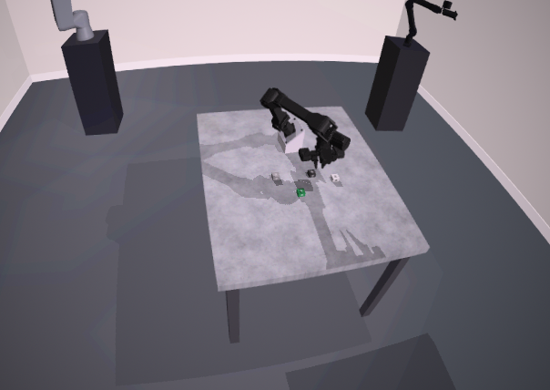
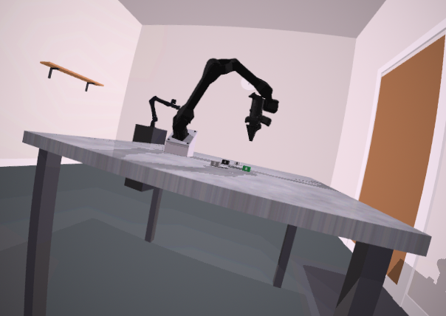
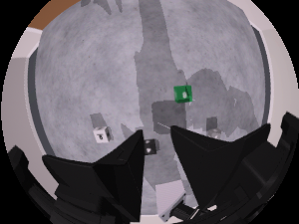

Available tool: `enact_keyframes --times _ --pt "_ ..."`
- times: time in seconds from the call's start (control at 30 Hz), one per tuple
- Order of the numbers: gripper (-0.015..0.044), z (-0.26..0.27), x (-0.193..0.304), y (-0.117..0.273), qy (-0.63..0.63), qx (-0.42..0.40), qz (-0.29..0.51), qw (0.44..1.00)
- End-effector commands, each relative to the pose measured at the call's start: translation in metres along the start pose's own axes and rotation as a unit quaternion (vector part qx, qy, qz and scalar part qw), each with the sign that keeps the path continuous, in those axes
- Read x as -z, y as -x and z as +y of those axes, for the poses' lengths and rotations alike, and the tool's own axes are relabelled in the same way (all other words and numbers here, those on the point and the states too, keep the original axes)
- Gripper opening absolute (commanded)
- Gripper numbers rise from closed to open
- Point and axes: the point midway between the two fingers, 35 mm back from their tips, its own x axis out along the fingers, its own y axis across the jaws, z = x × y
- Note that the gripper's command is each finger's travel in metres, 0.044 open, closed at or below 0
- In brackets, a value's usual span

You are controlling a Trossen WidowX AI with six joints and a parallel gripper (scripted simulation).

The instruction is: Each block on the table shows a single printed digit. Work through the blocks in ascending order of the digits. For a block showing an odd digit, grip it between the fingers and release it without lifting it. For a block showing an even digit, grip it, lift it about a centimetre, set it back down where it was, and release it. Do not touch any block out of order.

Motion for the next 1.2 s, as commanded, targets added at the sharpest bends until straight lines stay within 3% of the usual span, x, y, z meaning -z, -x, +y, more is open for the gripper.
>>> enact_keyframes --times 0.0,0.1,0.37,0.43,0.6,0.73,1.17 --pt "0.012 0.064 0.027 -0.005 0.015 0.004 0.008 1.0" --pt "0.012 0.109 0.052 -0.008 0.014 0.009 0.008 1.0" --pt "0.012 0.113 0.054 -0.008 0.014 0.009 0.008 1.0" --pt "0.0172 0.113 0.053 -0.019 0.014 0.009 0.008 1.0" --pt "0.0304 0.111 0.055 -0.087 0.013 0.011 0.008 1.0" --pt "0.04 0.11 0.055 -0.09 0.013 0.011 0.008 1.0" --pt "0.04 0.11 0.055 -0.109 0.013 0.011 0.008 1.0"
